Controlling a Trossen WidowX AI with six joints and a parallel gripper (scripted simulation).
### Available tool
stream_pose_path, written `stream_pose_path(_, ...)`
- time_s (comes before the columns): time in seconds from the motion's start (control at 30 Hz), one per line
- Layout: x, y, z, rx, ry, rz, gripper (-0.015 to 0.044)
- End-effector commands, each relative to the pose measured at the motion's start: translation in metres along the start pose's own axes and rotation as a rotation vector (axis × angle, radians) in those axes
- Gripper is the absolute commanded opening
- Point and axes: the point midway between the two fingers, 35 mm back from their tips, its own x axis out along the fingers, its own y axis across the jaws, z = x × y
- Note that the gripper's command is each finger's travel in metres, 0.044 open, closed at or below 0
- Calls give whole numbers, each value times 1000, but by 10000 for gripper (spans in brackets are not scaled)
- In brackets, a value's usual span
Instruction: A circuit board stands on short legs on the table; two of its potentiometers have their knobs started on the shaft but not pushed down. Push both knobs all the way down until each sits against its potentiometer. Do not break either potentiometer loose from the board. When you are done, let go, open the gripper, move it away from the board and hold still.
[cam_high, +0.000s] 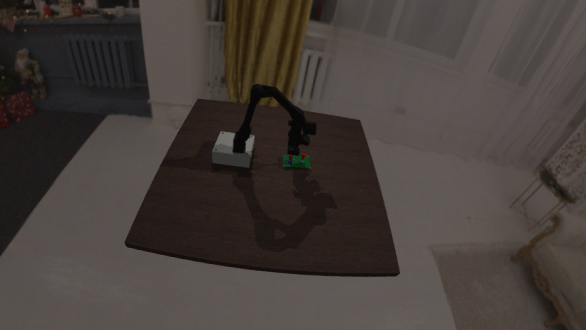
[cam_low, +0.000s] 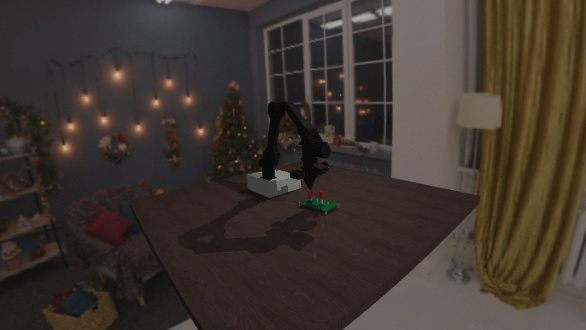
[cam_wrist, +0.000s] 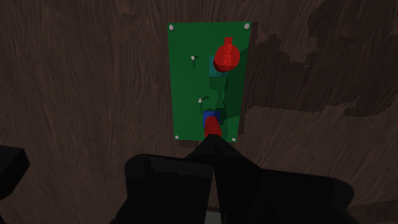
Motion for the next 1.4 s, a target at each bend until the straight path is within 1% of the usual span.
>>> stream_pose_path(0.0, 4, -1, 0, -1, -2, -4, 0)
stream_pose_path(1.37, 8, -1, 0, -1, -2, -4, 0)
